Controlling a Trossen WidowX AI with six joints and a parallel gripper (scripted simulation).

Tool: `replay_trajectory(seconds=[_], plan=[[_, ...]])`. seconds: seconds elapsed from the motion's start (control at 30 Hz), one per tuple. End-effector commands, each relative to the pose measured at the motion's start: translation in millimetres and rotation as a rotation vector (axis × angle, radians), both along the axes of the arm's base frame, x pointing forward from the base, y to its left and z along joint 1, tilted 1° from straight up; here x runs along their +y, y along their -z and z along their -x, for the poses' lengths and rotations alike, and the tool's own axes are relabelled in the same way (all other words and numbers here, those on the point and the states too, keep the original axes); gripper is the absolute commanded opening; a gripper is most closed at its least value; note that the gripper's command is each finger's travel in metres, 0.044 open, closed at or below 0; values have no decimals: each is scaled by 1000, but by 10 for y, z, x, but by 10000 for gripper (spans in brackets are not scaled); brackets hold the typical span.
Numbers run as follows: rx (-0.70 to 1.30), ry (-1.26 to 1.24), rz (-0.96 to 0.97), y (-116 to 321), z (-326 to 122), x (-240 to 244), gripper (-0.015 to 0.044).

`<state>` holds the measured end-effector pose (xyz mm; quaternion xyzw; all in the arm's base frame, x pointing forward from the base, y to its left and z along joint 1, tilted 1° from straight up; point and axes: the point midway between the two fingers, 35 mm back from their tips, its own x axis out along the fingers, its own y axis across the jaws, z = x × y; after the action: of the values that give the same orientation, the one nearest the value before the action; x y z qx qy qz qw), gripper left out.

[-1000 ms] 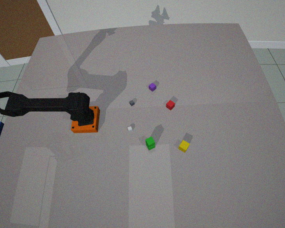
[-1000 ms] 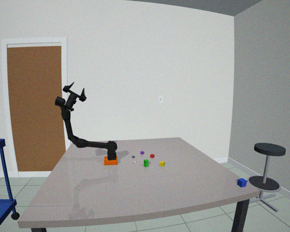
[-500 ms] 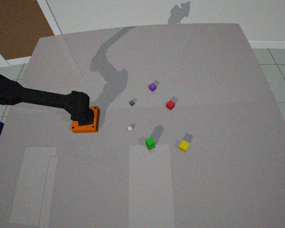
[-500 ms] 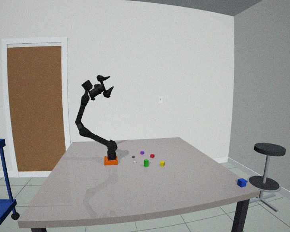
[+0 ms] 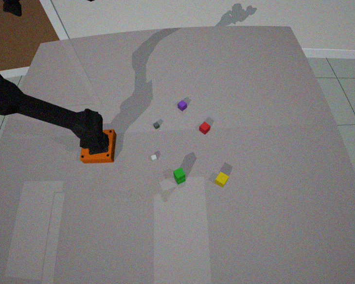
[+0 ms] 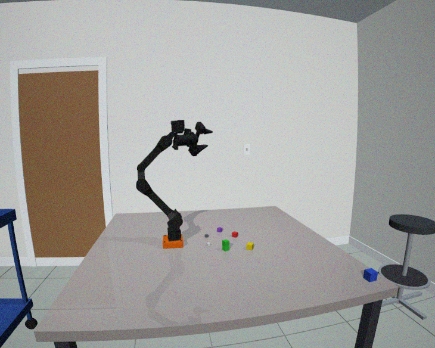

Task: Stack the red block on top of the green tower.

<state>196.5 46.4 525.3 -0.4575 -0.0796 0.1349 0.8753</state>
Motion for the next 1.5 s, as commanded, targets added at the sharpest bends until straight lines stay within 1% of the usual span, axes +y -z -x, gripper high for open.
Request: replay_trajectory(seconds=[0.0, 0.3, 0.47, 0.63, 0.9, 1.23, 1.3, 1.47], plan=[[168, 21, -28, 368, -443, -14, 440], [529, 79, -61, 1299, -1202, -25, 440], [724, 138, -72, 1857, -1486, -71, 440], [916, 206, -75, 2430, -1671, -132, 440], [1217, 325, -56, 3338, -1764, -237, 440], [1553, 473, 4, 4300, -1609, -346, 440], [1592, 492, 14, 4405, -1574, -359, 440], [1597, 494, 15, 4417, -1629, -319, 440]])
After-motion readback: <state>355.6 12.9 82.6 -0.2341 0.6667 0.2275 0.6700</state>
